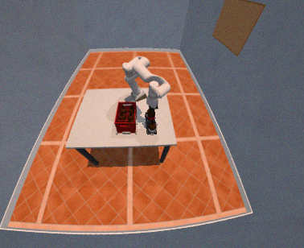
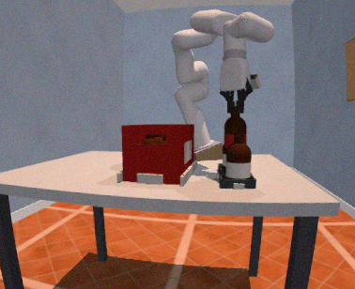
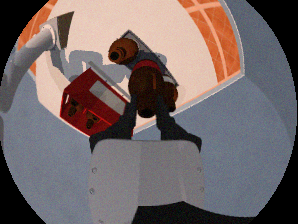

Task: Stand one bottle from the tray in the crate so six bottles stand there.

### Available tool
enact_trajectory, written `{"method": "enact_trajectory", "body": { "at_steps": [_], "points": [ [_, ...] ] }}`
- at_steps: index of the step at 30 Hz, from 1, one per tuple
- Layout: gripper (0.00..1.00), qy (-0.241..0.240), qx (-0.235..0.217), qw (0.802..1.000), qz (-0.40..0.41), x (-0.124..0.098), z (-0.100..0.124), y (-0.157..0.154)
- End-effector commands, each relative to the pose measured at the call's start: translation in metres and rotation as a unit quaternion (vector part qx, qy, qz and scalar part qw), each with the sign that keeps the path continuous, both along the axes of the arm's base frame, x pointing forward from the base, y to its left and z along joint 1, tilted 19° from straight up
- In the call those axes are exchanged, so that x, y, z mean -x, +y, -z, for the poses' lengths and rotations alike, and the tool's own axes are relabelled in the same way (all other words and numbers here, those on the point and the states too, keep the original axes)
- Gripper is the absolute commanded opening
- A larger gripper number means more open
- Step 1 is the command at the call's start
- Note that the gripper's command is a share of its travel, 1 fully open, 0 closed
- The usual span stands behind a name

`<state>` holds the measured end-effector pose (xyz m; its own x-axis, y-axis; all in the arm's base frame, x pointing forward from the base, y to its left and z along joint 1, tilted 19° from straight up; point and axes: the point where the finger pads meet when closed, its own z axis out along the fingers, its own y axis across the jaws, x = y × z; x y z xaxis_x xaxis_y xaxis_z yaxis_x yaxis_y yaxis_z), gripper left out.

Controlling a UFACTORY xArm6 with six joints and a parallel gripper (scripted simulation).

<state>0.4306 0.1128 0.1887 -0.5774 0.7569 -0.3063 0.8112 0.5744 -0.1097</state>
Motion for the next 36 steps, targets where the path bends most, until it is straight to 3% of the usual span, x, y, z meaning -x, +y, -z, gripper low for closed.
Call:
{"method": "enact_trajectory", "body": {
  "at_steps": [1,36],
  "points": [
    [0.00,-0.002,-0.001,1.000,0.000,-0.001,-0.002,0.001],
    [0.00,-0.002,-0.001,1.000,0.000,0.001,-0.017,0.006]
  ]
}}
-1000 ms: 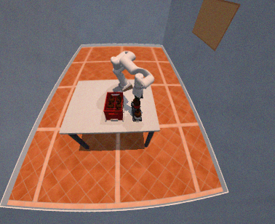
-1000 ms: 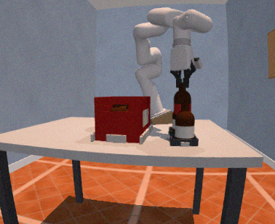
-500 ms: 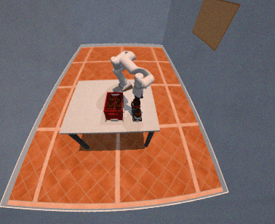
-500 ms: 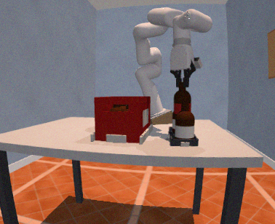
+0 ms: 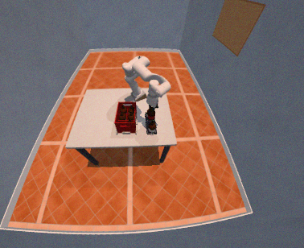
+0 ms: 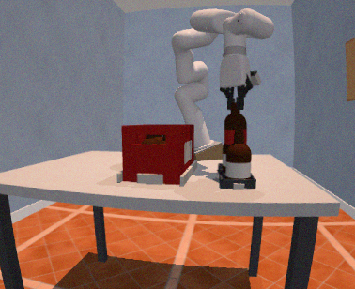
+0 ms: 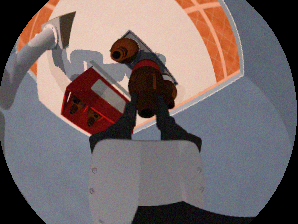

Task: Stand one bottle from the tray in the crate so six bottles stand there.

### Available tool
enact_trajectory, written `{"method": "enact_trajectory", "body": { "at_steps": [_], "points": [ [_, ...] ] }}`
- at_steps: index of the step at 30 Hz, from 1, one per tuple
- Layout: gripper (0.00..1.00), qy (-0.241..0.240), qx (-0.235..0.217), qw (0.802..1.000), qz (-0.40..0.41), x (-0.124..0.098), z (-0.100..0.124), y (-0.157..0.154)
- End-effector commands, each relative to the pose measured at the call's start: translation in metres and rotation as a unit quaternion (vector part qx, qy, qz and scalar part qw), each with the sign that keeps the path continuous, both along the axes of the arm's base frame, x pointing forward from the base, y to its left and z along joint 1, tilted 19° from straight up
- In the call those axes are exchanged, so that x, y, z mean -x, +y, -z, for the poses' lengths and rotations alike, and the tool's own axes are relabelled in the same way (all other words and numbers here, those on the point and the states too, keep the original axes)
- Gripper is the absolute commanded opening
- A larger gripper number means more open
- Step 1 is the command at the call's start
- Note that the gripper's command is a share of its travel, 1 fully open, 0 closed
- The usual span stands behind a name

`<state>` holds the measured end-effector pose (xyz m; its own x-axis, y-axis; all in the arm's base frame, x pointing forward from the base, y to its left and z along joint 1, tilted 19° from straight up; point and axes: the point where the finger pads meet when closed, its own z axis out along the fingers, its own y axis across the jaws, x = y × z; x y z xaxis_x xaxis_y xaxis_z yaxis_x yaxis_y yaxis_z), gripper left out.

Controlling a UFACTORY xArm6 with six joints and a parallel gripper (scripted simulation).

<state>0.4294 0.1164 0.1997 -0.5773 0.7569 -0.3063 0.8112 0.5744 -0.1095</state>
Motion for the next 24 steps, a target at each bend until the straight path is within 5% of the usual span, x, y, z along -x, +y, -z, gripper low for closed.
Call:
{"method": "enact_trajectory", "body": {
  "at_steps": [1,24],
  "points": [
    [0.00,-0.002,-0.001,1.000,0.000,0.000,-0.007,0.002],
    [0.00,-0.002,-0.001,1.000,0.000,0.002,-0.025,0.008]
  ]
}}
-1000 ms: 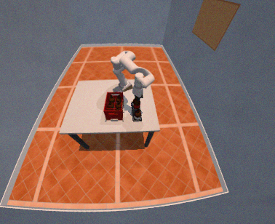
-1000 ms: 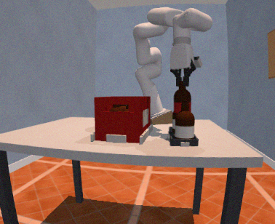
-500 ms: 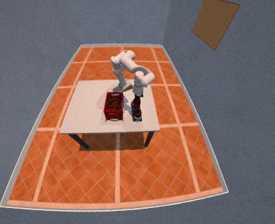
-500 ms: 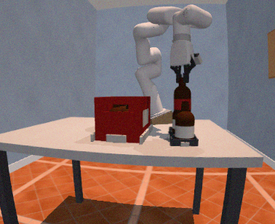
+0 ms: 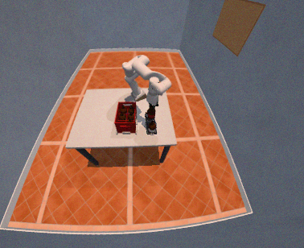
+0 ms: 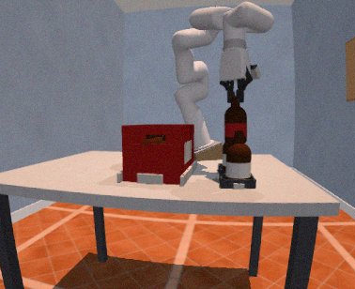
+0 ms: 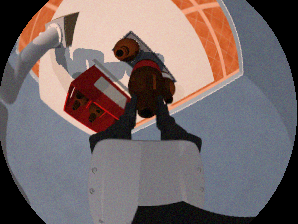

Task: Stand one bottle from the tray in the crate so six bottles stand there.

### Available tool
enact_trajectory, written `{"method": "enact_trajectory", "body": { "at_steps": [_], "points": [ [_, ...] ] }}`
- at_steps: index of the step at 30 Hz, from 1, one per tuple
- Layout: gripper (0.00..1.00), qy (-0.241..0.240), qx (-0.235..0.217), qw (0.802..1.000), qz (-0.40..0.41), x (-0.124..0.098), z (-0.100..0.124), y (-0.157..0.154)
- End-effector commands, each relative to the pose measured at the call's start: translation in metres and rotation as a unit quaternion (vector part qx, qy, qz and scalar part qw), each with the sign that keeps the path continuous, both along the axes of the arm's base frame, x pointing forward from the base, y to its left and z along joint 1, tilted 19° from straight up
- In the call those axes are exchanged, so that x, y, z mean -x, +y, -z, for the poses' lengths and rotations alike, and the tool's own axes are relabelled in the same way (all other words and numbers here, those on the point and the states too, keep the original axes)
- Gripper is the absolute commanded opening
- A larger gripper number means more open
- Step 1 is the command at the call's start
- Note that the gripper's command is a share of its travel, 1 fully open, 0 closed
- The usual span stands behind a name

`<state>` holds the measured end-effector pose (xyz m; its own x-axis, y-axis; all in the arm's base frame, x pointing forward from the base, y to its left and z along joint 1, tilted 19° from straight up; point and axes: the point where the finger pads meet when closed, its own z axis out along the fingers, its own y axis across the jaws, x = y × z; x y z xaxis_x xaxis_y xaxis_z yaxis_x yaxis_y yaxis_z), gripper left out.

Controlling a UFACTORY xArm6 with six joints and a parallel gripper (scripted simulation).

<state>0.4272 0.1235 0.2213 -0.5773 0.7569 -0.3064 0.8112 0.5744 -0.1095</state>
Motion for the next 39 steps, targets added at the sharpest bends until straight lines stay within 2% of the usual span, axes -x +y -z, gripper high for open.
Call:
{"method": "enact_trajectory", "body": {
  "at_steps": [1,39],
  "points": [
    [0.00,-0.002,-0.001,1.000,0.000,-0.0001,-0.0042,0.0015],
    [0.00,-0.002,-0.001,1.000,0.000,0.0004,-0.0089,0.0030]
  ]
}}
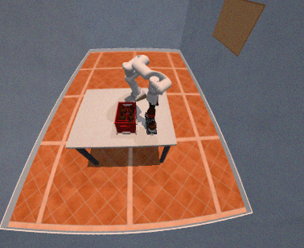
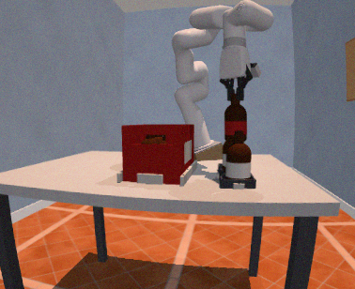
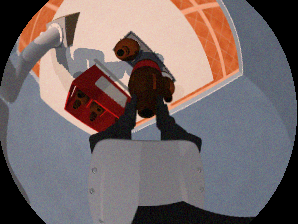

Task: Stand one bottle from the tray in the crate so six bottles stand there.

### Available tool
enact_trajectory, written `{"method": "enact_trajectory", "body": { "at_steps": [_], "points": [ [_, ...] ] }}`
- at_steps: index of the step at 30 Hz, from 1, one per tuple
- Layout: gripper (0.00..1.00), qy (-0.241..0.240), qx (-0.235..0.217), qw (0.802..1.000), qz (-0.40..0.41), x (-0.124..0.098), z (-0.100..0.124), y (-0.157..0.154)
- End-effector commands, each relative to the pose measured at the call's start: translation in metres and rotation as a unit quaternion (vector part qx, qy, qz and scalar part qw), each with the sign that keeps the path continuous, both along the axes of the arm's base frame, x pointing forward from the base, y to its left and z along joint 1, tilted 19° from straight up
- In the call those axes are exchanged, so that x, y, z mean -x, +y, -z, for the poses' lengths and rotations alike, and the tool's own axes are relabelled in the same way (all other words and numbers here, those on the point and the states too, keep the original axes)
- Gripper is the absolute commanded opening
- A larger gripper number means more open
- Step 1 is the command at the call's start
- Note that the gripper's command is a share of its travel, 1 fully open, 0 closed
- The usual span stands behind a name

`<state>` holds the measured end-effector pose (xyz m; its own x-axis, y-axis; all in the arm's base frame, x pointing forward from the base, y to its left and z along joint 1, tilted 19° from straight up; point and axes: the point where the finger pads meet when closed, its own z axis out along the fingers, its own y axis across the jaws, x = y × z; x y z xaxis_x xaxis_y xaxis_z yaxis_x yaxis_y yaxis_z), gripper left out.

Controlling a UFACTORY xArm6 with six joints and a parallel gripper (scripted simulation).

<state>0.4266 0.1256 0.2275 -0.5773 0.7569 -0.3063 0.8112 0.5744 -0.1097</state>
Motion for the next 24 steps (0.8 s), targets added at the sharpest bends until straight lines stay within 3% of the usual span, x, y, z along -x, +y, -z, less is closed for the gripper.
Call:
{"method": "enact_trajectory", "body": {
  "at_steps": [1,24],
  "points": [
    [0.00,-0.002,-0.001,1.000,0.000,0.000,-0.003,0.001],
    [0.00,-0.002,-0.001,1.000,0.000,0.002,-0.024,0.008]
  ]
}}
